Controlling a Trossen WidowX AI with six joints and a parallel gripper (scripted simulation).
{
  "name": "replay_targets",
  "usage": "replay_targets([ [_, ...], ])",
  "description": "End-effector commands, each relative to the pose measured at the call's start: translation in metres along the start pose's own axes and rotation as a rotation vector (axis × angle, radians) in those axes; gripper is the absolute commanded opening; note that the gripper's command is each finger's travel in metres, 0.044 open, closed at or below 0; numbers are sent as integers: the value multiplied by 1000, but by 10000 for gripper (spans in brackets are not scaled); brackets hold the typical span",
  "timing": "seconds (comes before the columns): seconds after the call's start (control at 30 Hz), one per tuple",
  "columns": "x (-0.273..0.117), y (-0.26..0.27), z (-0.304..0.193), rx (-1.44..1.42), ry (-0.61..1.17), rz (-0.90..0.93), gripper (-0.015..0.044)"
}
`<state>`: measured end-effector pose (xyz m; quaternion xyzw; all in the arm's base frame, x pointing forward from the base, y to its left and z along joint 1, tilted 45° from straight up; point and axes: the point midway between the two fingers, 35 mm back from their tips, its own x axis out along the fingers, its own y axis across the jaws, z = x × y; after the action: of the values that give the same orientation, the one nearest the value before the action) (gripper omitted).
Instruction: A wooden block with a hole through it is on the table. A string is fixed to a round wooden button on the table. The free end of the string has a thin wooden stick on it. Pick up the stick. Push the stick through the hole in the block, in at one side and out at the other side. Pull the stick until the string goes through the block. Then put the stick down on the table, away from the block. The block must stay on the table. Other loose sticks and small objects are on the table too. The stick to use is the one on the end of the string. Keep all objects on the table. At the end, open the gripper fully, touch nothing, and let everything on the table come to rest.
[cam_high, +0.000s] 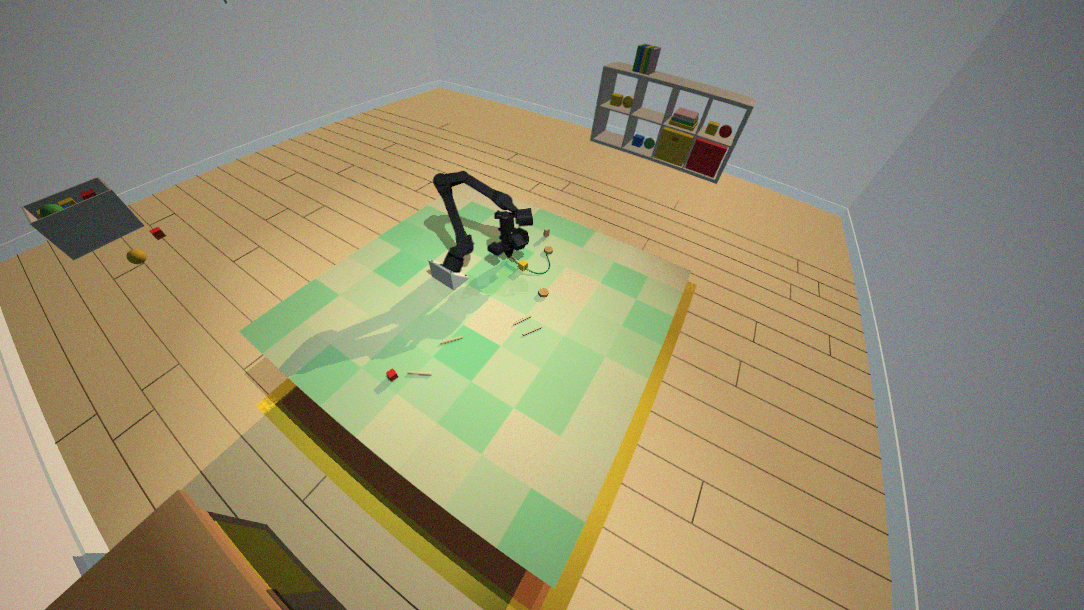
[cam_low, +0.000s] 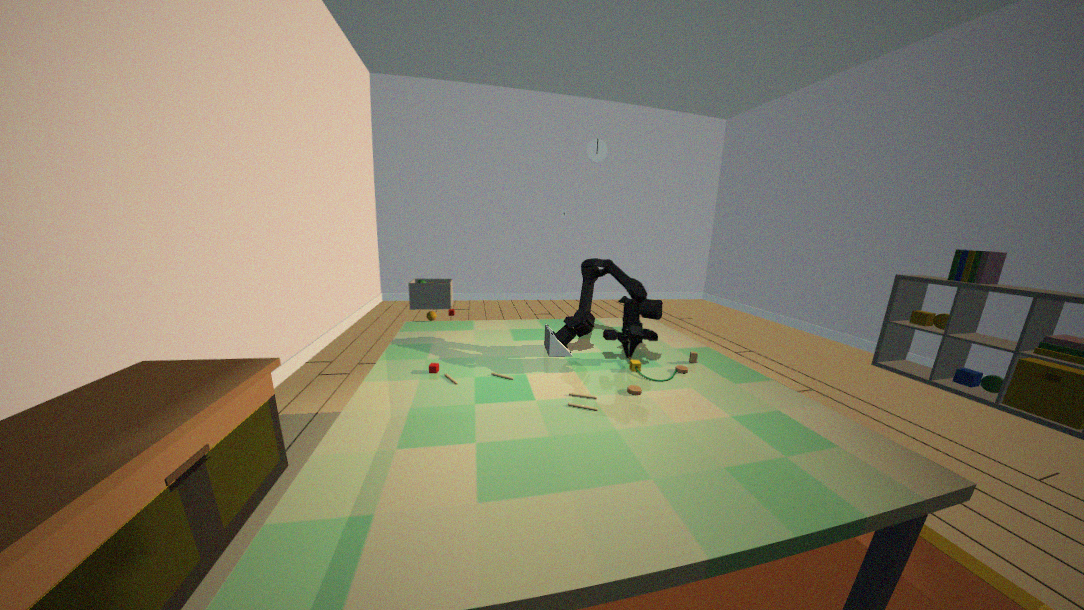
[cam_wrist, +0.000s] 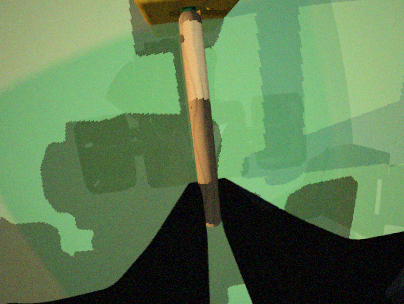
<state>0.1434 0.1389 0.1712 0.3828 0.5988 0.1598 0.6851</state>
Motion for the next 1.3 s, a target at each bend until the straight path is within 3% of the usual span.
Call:
replay_targets([
  [0.0,-1,-1,-6,2,-3,0,0],
  [1.27,2,0,-46,2,-2,-7,0],
])
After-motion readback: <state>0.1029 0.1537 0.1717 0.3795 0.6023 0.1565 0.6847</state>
